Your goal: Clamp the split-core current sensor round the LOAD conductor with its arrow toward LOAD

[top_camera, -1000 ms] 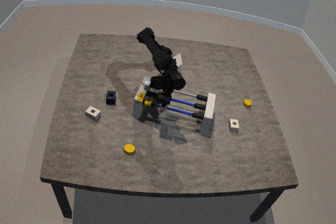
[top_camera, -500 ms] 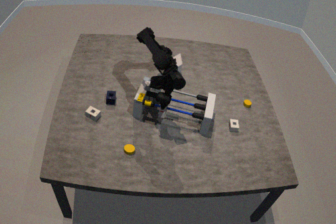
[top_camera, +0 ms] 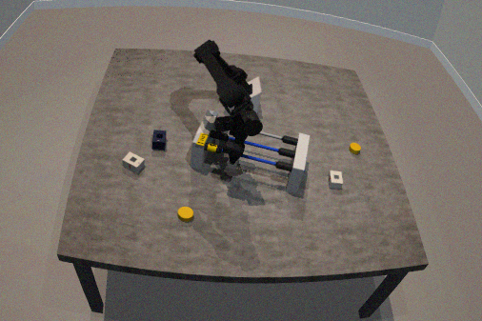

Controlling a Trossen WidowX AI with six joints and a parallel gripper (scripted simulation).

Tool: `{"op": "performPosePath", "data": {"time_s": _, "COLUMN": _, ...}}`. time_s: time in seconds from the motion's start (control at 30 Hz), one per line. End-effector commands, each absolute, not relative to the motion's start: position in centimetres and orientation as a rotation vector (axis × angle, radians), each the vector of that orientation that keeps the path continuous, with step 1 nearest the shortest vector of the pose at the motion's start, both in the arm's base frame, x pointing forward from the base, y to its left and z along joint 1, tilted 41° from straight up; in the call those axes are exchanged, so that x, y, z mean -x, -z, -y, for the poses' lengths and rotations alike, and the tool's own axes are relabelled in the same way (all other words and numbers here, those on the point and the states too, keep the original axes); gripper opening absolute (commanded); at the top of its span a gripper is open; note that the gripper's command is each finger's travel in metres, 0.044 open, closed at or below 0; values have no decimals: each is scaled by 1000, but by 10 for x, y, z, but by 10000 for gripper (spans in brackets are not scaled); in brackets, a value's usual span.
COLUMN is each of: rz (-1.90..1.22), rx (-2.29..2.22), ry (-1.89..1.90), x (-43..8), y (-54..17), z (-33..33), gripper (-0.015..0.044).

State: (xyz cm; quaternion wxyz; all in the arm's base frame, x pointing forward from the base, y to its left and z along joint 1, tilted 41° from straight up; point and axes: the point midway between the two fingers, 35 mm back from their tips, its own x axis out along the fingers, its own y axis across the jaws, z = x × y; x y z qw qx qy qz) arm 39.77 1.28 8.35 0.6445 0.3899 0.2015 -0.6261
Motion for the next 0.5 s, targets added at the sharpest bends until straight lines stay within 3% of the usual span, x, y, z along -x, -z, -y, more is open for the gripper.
{"op": "performPosePath", "data": {"time_s": 0.0, "rz": -458, "rx": -880, "ry": 1426, "x": -398, "y": -80, "z": -9, "gripper": 440}}
{"op": "performPosePath", "data": {"time_s": 0.4, "rz": -457, "rx": -879, "ry": 1426, "x": -400, "y": -66, "z": 4, "gripper": 440}}
{"op": "performPosePath", "data": {"time_s": 0.47, "rz": -457, "rx": -889, "ry": 1427, "x": -400, "y": -69, "z": 2, "gripper": 387}}
